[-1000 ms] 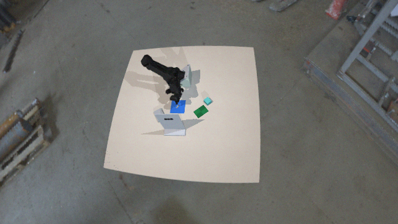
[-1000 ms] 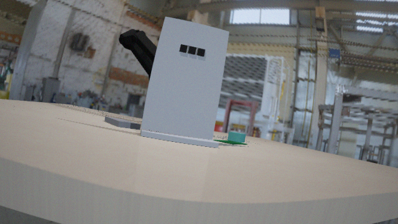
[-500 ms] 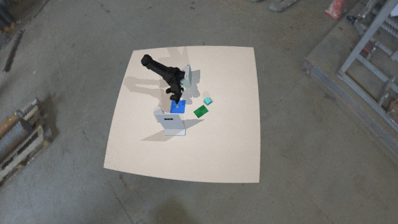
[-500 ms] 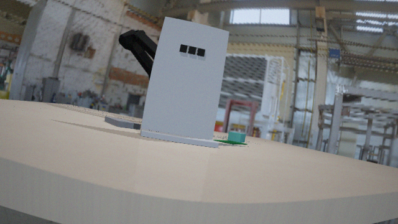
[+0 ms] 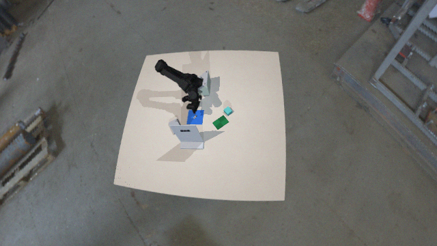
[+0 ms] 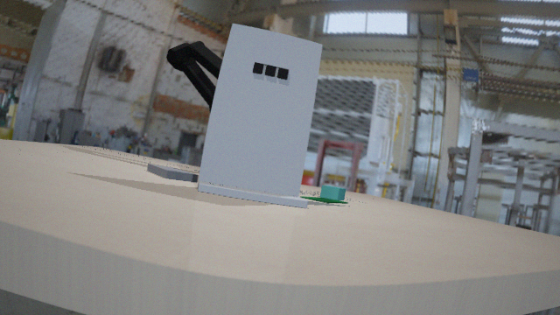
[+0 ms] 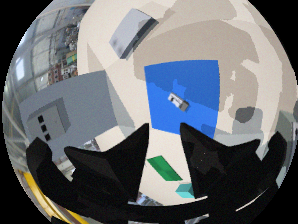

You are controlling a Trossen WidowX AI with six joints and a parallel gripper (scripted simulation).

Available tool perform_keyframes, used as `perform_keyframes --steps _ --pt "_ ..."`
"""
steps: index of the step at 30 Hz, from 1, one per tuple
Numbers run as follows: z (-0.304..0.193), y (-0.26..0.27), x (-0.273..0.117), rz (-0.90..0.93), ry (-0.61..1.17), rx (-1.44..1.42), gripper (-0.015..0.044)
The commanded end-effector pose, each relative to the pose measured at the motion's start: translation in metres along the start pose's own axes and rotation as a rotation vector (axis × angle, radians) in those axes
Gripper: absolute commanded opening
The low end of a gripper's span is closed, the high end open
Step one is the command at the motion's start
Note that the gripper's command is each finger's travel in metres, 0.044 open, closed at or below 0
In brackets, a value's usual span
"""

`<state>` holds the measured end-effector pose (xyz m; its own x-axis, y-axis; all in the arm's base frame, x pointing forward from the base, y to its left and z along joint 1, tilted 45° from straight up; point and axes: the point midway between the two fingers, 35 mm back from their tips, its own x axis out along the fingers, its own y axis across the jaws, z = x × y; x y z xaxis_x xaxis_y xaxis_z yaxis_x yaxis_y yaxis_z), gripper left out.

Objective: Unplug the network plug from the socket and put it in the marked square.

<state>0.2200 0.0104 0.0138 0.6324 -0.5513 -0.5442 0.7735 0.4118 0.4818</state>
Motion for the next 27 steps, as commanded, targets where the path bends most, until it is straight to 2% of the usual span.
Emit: perform_keyframes --steps 1,27 --pt "0.0 0.004 -0.004 0.005 -0.002 0.007 0.0156" --pt "-0.001 0.016 -0.025 0.004 -0.002 0.007 0.0156"
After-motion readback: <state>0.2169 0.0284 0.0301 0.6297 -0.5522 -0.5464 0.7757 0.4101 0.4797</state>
